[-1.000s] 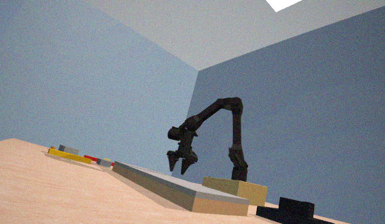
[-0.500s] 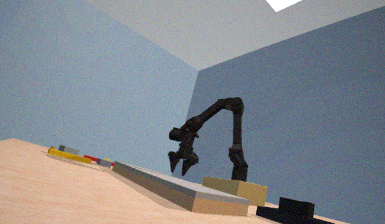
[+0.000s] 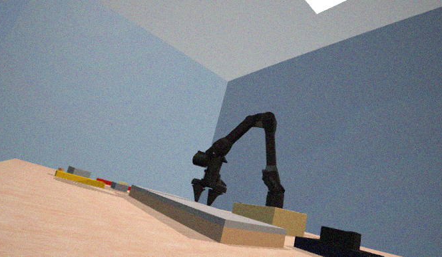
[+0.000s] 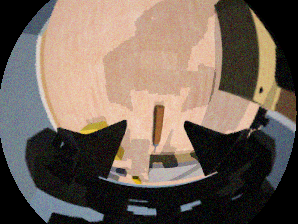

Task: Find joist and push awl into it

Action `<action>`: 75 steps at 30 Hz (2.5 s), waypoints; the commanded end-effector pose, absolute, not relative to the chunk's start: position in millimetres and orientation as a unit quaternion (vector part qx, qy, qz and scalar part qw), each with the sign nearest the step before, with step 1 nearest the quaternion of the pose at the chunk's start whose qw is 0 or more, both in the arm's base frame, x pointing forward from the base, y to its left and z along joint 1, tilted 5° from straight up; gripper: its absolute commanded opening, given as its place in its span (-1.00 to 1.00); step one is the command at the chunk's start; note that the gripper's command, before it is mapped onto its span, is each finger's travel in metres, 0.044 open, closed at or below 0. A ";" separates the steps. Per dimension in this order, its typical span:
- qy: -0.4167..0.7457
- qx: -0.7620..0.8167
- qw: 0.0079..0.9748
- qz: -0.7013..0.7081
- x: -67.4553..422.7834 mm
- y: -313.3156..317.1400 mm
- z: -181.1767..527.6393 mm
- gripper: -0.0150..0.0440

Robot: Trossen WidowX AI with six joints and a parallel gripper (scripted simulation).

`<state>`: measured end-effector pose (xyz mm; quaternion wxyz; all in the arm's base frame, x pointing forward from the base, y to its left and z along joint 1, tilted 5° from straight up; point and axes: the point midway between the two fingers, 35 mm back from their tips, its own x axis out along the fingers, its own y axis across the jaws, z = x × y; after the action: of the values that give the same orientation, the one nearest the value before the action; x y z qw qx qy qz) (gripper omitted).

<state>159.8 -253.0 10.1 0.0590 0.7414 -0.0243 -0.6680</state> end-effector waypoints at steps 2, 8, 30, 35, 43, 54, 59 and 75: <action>-0.018 0.740 0.055 -0.670 158.8 -251.0 -1.9 1.00; -0.018 0.740 0.055 -0.670 158.6 -251.3 -11.5 1.00; -0.018 0.740 0.055 -0.670 158.6 -251.3 -13.9 -0.25; -0.018 0.740 0.055 -0.670 158.6 -251.3 -13.9 -0.36; -0.018 0.740 0.055 -0.670 161.0 -253.6 17.9 -0.49; -0.018 0.740 0.055 -0.670 156.3 -241.7 104.1 -0.49; -0.016 0.741 0.057 -0.669 156.0 -240.4 109.3 -0.49; 0.079 0.793 0.303 -0.523 197.3 -262.2 113.3 -0.49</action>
<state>190.5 -259.5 107.9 0.2519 0.7908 0.0684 -0.5537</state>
